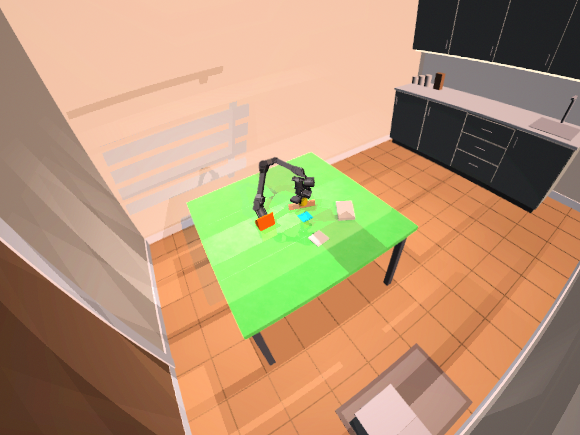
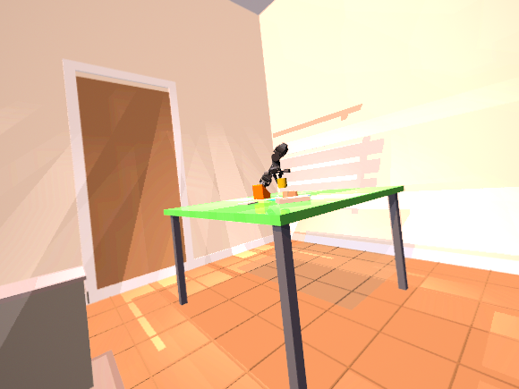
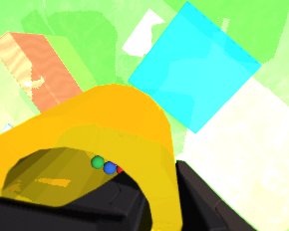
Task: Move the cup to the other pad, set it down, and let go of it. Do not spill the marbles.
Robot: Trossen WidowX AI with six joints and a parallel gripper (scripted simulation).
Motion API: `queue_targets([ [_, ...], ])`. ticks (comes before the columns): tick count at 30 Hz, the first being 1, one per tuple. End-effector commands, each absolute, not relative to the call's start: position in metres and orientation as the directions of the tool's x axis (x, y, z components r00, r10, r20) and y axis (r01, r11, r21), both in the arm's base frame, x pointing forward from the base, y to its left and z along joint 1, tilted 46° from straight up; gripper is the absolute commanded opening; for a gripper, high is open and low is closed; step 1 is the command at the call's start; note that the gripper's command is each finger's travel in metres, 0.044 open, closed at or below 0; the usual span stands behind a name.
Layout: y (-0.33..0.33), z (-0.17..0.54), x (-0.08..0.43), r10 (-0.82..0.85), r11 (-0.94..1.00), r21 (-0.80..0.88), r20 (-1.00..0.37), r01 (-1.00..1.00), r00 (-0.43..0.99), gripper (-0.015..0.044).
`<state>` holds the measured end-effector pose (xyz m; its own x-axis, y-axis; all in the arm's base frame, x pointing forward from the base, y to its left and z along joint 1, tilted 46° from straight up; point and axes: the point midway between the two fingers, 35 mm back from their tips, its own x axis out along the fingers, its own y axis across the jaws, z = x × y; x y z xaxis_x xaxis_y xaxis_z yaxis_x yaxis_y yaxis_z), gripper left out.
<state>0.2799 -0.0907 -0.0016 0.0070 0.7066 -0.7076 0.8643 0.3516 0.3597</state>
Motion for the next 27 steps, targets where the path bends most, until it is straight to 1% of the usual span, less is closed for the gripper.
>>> queue_targets([
  [1, -0.1, -0.01, 0.275, 0.704, 0.353, 0.36, -0.71, 0.864, 0.008, 0.0],
  [16, -0.129, -0.039, 0.257, 0.703, 0.354, 0.359, -0.711, 0.864, 0.008, 0.0],
  [27, -0.121, -0.048, 0.257, 0.703, 0.354, 0.359, -0.711, 0.864, 0.008, 0.0],
])
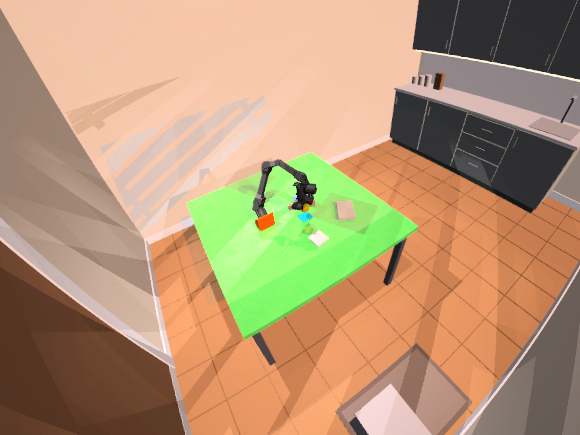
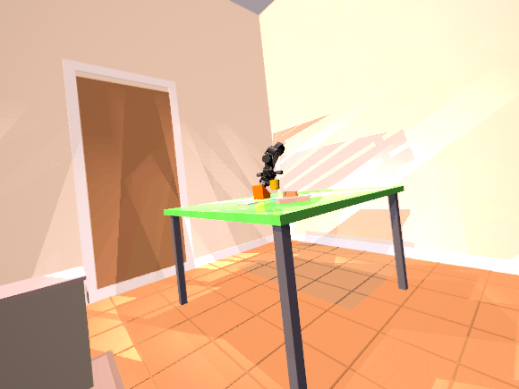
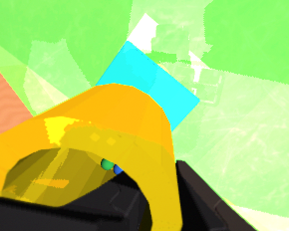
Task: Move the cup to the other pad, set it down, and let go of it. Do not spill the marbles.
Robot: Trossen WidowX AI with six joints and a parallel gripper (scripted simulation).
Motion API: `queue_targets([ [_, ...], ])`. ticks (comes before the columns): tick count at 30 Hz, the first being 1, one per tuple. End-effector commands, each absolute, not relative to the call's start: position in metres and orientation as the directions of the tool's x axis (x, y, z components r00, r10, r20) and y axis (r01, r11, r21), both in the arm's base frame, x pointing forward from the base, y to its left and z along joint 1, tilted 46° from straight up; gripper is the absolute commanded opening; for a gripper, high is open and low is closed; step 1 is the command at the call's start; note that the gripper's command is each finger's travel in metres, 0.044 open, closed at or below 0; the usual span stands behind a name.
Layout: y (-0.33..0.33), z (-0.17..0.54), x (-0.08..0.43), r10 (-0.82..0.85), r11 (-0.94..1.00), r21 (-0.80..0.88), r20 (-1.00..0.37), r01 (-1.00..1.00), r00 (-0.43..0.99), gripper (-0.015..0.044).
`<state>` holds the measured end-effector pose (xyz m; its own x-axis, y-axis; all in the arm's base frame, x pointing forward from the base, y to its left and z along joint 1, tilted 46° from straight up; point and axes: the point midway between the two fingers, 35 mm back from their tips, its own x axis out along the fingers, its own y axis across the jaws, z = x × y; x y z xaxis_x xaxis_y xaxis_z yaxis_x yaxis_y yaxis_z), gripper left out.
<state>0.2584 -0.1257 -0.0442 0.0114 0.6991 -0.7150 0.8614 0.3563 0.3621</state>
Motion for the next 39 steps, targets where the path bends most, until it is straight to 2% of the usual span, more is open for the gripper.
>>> queue_targets([
  [1, -0.12, -0.049, 0.257, 0.703, 0.354, 0.359, -0.711, 0.864, 0.008, 0.0],
  [39, -0.079, -0.09, 0.257, 0.705, 0.353, 0.361, -0.709, 0.863, 0.008, 0.0],
])
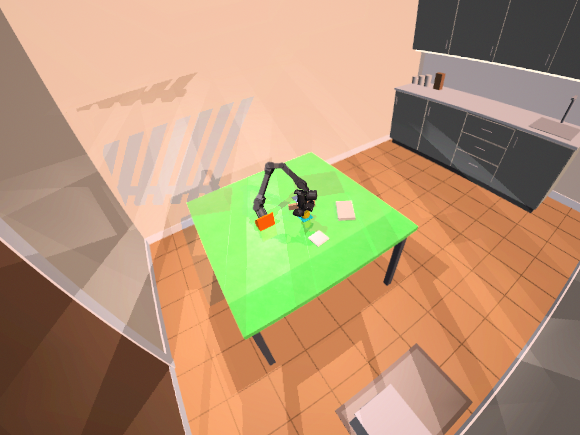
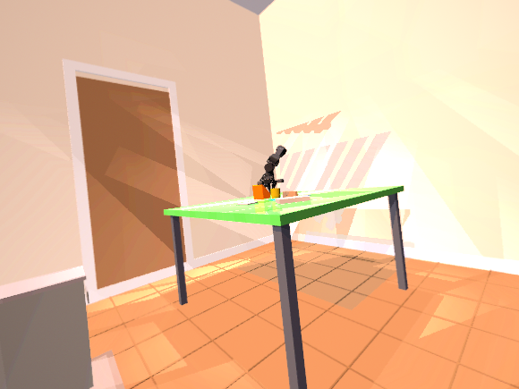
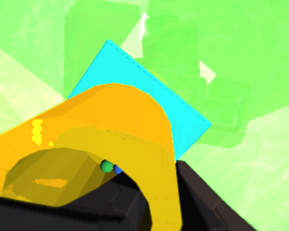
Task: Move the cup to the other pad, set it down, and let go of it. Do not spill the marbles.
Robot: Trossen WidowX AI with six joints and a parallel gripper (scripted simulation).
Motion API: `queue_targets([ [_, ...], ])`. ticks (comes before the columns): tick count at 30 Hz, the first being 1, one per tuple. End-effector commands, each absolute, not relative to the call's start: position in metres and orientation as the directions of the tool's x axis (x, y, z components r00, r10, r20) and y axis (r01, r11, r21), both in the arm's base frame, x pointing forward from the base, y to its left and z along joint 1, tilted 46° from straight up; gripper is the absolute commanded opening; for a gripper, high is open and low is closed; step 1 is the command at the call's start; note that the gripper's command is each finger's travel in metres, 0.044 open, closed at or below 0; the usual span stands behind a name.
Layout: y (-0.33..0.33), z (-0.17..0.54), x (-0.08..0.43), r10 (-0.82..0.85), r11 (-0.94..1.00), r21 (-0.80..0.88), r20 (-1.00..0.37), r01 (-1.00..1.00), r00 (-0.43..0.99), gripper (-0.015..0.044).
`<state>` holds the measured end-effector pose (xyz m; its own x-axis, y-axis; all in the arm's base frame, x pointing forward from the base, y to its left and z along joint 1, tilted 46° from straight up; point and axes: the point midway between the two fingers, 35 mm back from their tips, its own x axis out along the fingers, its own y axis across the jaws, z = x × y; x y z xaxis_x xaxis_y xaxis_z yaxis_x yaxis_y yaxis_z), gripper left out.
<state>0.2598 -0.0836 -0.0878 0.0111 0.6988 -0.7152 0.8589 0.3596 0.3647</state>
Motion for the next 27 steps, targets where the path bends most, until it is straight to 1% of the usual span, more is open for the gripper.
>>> queue_targets([
  [1, -0.0786, -0.0903, 0.2573, 0.705, 0.353, 0.361, -0.709, 0.863, 0.008, 0.0],
  [14, -0.0819, -0.089, 0.2594, 0.7, 0.36, 0.364, -0.715, 0.859, 0.01, 0.0],
  [19, -0.0819, -0.089, 0.2594, 0.7, 0.36, 0.364, -0.715, 0.859, 0.01, 0.0131],
  [20, -0.0819, -0.089, 0.2594, 0.7, 0.36, 0.364, -0.715, 0.859, 0.01, 0.0146],
  [27, -0.0837, -0.0874, 0.2595, 0.7, 0.36, 0.364, -0.715, 0.859, 0.01, 0.0146],
])
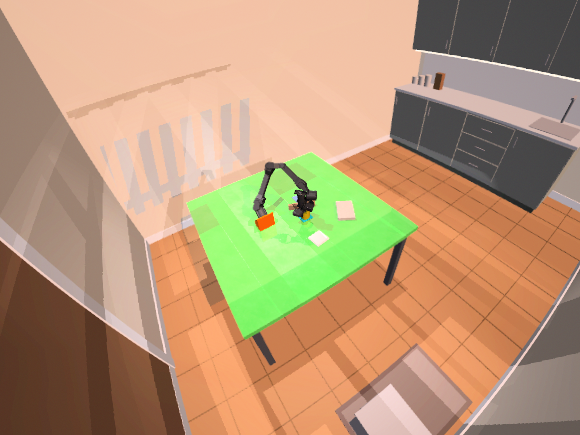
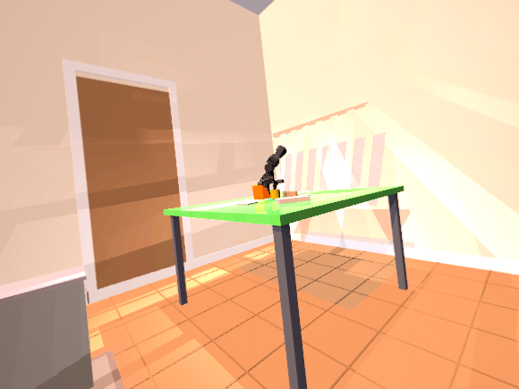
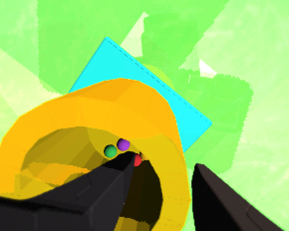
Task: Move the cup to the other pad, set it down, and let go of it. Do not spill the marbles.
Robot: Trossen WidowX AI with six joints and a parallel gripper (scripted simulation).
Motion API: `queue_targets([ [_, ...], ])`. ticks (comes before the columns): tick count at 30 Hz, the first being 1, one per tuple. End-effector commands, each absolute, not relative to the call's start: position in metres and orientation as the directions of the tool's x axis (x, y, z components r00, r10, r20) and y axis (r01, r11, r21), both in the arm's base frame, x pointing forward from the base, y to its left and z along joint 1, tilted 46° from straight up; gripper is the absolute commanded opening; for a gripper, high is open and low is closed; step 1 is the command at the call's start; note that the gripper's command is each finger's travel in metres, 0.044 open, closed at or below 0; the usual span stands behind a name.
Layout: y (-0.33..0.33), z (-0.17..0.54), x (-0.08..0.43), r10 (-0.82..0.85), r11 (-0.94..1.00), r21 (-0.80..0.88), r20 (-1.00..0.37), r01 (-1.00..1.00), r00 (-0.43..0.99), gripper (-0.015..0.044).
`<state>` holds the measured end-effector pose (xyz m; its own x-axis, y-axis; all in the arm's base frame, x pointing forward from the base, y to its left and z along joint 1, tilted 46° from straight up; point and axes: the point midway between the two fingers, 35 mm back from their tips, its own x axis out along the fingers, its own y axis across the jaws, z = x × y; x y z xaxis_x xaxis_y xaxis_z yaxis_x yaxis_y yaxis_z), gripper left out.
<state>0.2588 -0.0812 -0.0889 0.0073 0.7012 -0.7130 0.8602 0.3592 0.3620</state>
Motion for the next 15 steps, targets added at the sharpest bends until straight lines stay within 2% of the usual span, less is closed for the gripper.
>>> queue_targets([
  [1, -0.085, -0.087, 0.26, 0.7, 0.36, 0.364, -0.714, 0.859, 0.009, 0.0146],
  [15, -0.101, -0.069, 0.259, 0.701, 0.357, 0.361, -0.713, 0.862, 0.009, 0.0146],
])
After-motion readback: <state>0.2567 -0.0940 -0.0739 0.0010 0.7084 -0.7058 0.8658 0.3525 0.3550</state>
